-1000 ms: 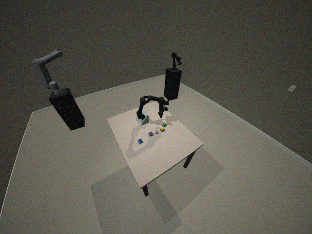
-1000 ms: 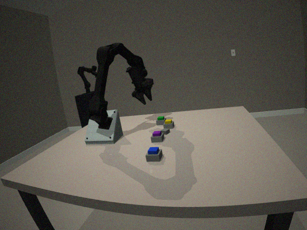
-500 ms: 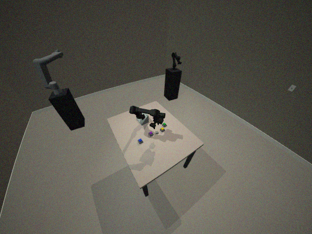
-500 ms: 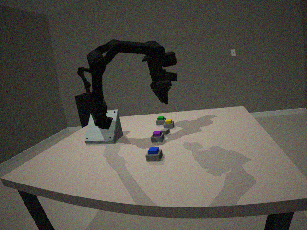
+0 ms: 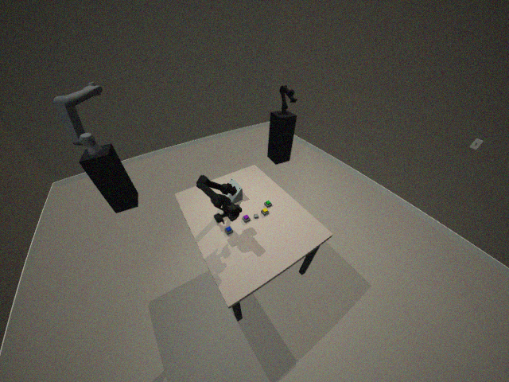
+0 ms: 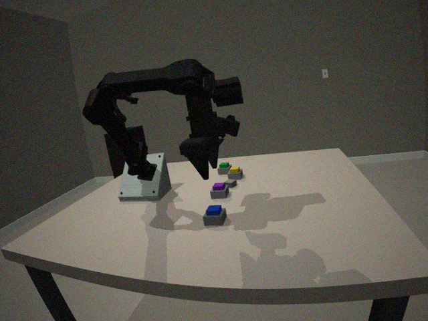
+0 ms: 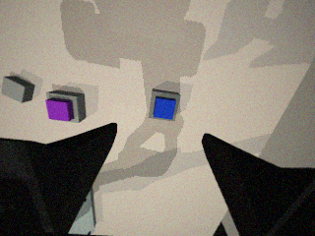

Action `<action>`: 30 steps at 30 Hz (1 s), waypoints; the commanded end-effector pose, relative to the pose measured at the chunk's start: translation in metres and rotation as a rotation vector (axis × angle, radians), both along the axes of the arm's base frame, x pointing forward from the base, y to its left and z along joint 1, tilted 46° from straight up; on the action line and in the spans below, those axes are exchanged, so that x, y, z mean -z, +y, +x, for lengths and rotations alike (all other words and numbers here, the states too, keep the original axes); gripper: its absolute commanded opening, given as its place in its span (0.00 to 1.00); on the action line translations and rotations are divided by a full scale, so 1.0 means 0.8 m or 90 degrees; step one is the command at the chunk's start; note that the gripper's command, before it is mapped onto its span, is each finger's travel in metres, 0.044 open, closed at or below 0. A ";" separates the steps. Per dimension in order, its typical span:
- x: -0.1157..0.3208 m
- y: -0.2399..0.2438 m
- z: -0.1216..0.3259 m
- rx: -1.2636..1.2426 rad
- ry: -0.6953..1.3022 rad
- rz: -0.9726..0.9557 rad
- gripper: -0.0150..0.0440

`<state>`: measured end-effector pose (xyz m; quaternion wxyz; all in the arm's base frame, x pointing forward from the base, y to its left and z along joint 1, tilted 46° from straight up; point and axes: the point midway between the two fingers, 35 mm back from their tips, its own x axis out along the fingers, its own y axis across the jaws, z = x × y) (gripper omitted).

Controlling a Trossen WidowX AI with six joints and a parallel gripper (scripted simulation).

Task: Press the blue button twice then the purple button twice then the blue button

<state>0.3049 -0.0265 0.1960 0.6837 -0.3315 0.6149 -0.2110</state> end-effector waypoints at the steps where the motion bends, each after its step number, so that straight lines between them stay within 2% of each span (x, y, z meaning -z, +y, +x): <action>1: -0.012 -0.011 -0.004 0.007 -0.007 -0.001 0.93; 2: -0.012 -0.011 -0.004 0.007 -0.007 -0.001 0.93; 8: 0.039 -0.063 0.008 0.007 -0.008 -0.002 0.67; 16: 0.041 -0.065 0.008 0.007 -0.009 -0.003 0.31; 30: 0.043 -0.067 0.008 0.007 -0.009 -0.003 0.29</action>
